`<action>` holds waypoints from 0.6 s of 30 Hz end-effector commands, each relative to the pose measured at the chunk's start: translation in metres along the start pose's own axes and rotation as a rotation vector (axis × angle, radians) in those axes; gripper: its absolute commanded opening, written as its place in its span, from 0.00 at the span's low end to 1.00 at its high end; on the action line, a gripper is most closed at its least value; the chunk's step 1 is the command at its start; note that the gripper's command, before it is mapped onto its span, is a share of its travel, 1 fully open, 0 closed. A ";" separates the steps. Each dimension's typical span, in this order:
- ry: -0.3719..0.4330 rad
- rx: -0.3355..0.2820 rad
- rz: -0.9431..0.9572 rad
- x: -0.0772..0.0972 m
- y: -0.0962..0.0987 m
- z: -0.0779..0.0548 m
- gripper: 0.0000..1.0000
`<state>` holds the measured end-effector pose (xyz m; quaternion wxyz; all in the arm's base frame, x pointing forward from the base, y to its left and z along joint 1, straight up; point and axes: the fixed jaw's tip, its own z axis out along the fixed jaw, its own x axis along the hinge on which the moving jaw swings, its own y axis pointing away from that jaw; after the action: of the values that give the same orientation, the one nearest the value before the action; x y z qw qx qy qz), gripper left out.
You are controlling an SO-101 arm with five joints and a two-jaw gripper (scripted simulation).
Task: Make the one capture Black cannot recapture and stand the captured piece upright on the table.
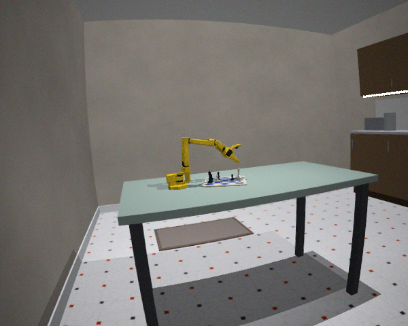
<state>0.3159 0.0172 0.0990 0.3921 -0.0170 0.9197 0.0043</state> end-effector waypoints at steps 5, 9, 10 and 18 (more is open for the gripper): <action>-0.012 0.004 0.016 -0.005 -0.002 -0.004 0.12; 0.006 -0.016 -0.005 -0.002 0.007 -0.007 0.13; 0.018 -0.029 -0.019 0.000 0.012 -0.008 0.14; 0.154 -0.165 -0.185 0.027 0.069 -0.033 0.21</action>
<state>0.2926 0.0593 0.1020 0.3485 -0.0847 0.9330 0.0289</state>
